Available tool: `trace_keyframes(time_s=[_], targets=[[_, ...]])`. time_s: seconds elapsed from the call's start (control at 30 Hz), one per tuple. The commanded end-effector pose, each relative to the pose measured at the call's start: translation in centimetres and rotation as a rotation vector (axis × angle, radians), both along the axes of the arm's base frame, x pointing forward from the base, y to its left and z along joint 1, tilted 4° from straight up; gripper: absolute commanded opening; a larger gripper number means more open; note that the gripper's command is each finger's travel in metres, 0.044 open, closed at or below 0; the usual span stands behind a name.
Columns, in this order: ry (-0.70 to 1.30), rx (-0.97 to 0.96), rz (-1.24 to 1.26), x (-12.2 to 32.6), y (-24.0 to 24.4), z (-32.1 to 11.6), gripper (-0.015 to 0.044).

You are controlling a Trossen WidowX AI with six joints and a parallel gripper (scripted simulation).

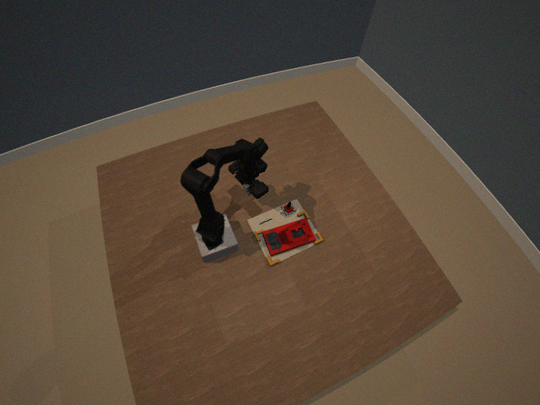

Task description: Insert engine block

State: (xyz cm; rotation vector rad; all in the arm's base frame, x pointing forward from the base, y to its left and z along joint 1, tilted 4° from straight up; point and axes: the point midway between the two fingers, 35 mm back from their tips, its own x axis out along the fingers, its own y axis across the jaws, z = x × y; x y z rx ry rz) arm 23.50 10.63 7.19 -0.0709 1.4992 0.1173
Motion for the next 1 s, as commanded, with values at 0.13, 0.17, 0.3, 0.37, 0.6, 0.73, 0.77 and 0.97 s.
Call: trace_keyframes(time_s=[0.13,0.17,0.3,0.37,0.6,0.73,0.77,0.97], targets=[[-0.008,0.008,0.004,-0.3,-0.3,2.8,0.0],[-0.008,0.008,0.004,-0.4,-0.3,3.1,0.0],[-0.008,0.008,0.004,-0.8,-0.6,4.3,0.0],[-0.008,0.008,0.004,-1.0,-0.7,4.9,0.0],[-0.008,0.008,0.004,-1.1,-0.8,4.3,0.0],[-0.008,0.008,0.004,-1.0,-0.8,2.7,0.0],[-0.008,0.008,0.004,-1.0,-0.8,2.7,0.0],[-0.022,0.01,0.004,-1.0,-0.8,2.8,0.0]])
